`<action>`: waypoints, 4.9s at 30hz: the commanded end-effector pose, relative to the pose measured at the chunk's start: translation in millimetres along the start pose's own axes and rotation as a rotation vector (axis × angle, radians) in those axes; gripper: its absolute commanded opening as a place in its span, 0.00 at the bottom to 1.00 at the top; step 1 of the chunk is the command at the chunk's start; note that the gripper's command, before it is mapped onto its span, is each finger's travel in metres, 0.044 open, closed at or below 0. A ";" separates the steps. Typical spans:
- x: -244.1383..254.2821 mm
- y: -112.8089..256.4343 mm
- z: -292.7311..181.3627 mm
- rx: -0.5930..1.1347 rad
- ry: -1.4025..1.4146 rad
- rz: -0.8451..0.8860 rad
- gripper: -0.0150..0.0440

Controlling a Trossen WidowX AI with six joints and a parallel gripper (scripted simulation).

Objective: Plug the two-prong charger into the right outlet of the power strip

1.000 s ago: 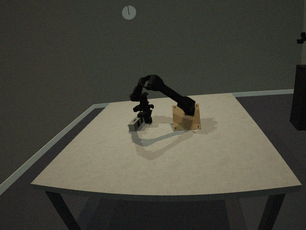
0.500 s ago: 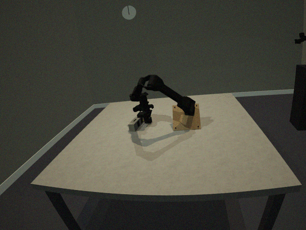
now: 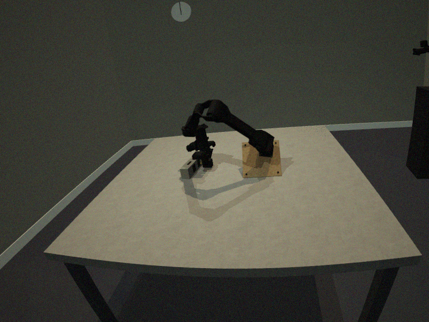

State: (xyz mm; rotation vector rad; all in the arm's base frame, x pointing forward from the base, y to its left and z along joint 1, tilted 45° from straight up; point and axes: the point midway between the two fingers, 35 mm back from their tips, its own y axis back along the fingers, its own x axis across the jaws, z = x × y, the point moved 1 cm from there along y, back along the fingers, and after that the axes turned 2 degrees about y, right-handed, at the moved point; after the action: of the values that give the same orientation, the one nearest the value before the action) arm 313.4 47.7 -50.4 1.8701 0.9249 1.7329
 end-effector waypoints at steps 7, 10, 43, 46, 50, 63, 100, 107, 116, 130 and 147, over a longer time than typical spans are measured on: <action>0.8 0.6 2.3 -0.003 -0.001 0.004 0.25; 0.8 0.6 2.6 -0.003 -0.001 0.004 0.25; 0.7 0.8 5.2 -0.003 -0.001 0.004 0.25; 0.7 0.8 5.4 -0.003 -0.001 0.004 0.25; 0.7 0.9 5.7 -0.003 -0.001 0.004 0.25; 0.6 0.9 6.8 -0.003 -0.001 0.004 0.25; 0.7 1.1 8.3 -0.003 -0.001 0.004 0.25; 0.6 1.4 9.9 -0.003 -0.001 0.004 0.25; 0.6 1.6 11.5 -0.003 -0.001 0.004 0.25; 0.6 1.8 13.9 -0.003 -0.001 0.004 0.25; 0.5 2.0 16.7 -0.003 -0.001 0.004 0.25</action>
State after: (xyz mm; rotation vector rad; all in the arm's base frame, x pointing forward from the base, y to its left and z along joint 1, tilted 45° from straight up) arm 327.5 48.4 -51.7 1.8710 0.9250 1.7325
